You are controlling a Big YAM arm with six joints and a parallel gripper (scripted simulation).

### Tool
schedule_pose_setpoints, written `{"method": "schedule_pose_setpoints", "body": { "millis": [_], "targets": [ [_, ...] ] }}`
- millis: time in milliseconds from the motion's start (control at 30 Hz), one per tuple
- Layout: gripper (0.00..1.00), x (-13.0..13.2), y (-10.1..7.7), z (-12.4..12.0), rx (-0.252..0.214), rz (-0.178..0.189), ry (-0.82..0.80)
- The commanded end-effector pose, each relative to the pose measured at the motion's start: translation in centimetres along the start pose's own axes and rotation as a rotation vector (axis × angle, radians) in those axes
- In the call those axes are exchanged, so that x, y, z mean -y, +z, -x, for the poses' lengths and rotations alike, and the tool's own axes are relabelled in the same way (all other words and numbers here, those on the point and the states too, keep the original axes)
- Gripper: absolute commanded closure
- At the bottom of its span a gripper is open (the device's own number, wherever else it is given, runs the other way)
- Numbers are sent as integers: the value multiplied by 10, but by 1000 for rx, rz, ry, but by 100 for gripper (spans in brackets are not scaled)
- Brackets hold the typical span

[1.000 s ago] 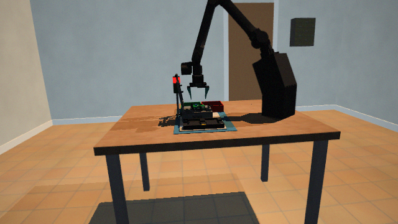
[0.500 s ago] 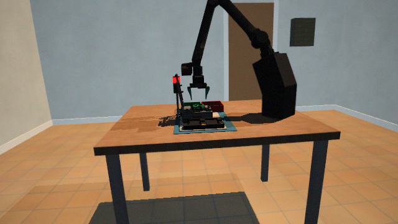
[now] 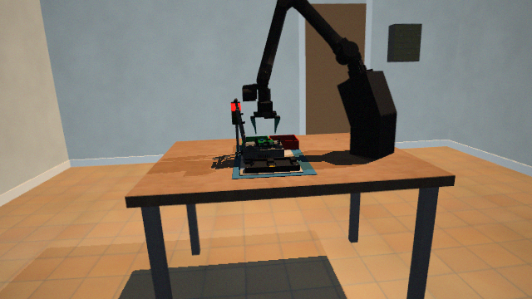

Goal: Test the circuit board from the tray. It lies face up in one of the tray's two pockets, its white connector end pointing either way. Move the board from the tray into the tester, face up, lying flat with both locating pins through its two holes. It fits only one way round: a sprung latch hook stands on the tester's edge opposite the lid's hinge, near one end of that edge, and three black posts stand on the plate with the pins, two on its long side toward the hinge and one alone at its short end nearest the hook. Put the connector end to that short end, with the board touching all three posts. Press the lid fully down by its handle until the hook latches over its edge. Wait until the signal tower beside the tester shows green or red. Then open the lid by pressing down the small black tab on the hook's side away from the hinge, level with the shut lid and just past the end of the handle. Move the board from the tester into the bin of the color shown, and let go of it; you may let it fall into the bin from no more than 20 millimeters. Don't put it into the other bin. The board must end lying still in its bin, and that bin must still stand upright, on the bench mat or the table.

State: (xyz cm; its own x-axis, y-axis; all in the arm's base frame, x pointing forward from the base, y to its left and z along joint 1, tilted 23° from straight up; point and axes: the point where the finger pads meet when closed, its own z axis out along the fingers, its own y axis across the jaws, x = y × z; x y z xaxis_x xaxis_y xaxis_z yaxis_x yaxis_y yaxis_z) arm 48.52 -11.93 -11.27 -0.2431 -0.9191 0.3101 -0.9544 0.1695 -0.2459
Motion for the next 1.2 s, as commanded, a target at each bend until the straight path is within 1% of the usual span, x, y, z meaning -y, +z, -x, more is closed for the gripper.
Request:
{"method": "schedule_pose_setpoints", "body": {
  "millis": [0,433,500,533,567,633,667,733,1167],
  "targets": [
    [8,14,6,-6,2,-21,12],
    [8,11,43,-8,1,-17,10],
    [8,11,43,-8,1,-17,10],
    [8,12,41,-10,1,-23,12],
    [8,14,43,-10,1,-26,13],
    [8,11,48,-8,1,-17,10],
    [8,11,49,-8,1,-17,10],
    [8,3,48,-9,1,-1,8],
    [8,3,47,-9,0,-3,9]
  ]
}}
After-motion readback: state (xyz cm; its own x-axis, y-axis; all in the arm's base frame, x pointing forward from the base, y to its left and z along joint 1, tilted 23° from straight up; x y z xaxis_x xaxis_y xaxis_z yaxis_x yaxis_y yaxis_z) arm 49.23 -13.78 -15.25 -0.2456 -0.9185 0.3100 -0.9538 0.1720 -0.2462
